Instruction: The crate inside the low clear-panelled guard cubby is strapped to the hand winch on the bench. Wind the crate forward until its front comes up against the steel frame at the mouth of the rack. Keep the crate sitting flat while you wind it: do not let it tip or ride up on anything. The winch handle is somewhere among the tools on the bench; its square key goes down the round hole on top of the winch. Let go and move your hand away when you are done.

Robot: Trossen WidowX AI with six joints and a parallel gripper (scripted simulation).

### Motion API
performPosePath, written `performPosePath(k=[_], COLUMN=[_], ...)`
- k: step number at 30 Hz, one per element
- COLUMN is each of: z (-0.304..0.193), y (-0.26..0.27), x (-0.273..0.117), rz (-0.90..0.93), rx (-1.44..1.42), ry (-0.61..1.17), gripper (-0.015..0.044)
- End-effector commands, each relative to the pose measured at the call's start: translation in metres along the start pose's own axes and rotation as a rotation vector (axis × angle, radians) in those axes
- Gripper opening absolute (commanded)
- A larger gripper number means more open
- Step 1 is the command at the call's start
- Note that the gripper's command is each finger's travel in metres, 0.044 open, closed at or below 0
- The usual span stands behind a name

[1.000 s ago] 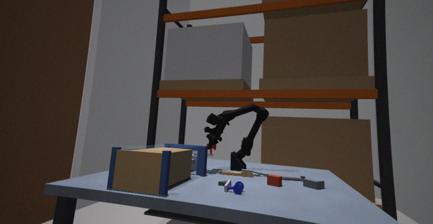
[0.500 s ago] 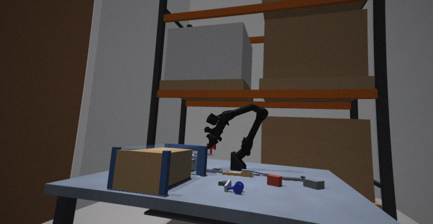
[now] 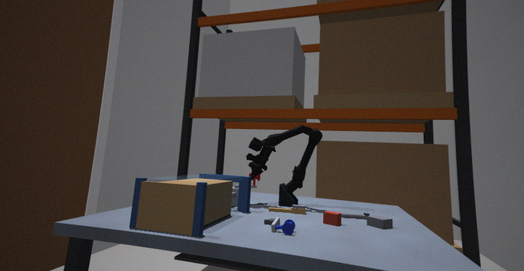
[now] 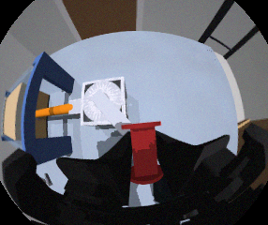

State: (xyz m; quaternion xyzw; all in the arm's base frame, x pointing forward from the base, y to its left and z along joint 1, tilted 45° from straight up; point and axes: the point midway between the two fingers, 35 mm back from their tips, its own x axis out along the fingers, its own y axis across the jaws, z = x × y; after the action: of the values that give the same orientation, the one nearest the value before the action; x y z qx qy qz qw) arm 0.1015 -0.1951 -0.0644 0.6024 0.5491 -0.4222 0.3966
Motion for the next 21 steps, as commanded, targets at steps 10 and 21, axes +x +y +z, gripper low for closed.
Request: performPosePath(k=[10, 21], z=[0.014, 0.028], y=[-0.017, -0.026], x=[0.009, 0.015], rz=[-0.010, -0.010], rx=[0.002, 0.002], ry=[0.000, -0.001], gripper=[0.0000, 0.0000])
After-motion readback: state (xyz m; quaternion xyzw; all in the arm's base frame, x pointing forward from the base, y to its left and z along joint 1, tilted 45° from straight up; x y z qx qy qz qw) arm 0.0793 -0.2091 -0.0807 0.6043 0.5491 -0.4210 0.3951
